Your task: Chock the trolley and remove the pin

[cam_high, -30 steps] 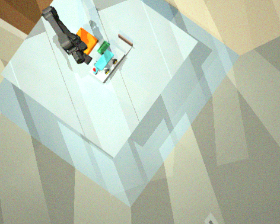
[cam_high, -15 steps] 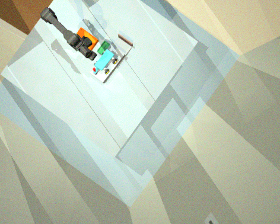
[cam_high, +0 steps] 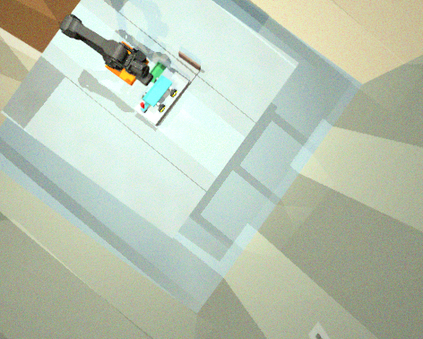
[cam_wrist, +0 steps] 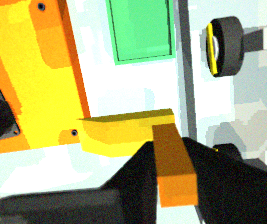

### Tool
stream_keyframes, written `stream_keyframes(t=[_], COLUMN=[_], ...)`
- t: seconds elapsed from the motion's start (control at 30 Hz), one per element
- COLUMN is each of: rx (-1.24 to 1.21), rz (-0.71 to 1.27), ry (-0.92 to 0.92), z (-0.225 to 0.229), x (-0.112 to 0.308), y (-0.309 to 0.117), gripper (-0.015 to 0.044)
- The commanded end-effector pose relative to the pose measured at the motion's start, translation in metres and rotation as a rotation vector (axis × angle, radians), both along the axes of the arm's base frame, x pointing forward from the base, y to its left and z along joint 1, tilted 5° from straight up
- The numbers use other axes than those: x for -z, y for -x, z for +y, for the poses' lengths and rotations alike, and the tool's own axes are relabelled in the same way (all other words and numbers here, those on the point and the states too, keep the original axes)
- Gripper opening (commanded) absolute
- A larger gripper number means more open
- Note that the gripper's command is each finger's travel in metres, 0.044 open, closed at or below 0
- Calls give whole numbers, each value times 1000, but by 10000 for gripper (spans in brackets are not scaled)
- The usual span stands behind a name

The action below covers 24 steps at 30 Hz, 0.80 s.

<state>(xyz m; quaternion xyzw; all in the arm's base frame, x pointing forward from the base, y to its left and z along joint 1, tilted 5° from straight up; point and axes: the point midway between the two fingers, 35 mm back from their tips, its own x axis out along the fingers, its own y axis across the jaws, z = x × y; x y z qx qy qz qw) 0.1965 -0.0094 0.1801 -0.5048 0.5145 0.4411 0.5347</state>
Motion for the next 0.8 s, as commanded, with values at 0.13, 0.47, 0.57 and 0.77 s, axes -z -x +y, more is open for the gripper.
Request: stream_keyframes(t=[0.13,0.47,0.57,0.77], rx=[4,4,4,4], rz=[-4,-4,-4,-5], ry=[4,1,0,-2], z=[23,57,68,92], x=[2,7,9,12], y=[-7,-16,-19,-25], gripper=[0,0,0,0])
